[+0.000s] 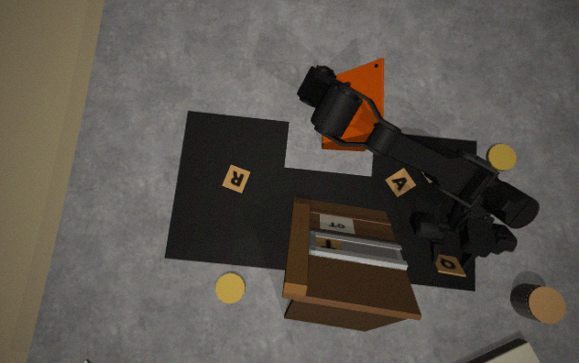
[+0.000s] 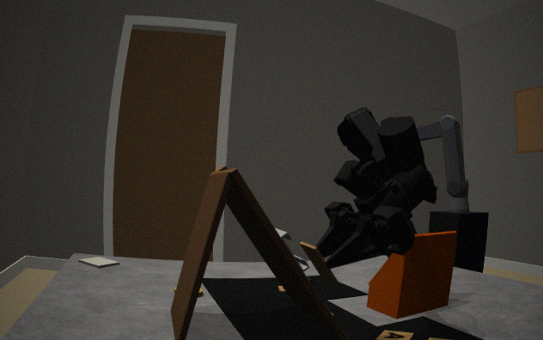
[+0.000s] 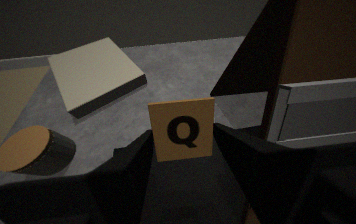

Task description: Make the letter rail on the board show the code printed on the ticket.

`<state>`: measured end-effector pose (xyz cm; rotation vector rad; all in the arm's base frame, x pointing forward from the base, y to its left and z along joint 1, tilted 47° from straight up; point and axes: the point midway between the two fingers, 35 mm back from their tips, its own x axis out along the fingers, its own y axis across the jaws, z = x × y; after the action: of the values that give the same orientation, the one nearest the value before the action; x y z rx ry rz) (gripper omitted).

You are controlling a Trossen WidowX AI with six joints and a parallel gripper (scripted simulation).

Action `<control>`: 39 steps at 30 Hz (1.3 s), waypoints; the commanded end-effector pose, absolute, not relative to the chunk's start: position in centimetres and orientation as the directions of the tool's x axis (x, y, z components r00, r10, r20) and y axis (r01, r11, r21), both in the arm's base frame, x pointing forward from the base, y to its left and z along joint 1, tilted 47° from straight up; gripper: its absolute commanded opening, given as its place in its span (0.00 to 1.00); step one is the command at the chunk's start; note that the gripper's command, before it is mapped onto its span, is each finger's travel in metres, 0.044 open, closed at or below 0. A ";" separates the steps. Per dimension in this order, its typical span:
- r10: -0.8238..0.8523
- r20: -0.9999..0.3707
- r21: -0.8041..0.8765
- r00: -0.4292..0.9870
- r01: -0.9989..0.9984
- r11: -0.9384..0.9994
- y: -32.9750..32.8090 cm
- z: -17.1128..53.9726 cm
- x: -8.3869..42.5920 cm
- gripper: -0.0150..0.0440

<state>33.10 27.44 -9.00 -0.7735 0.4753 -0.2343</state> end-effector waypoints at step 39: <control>-0.371 -0.326 -0.718 0.869 0.027 0.695 26.0 -7.3 33.1 0.25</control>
<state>33.06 26.14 -7.60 -0.7755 0.4759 -0.2345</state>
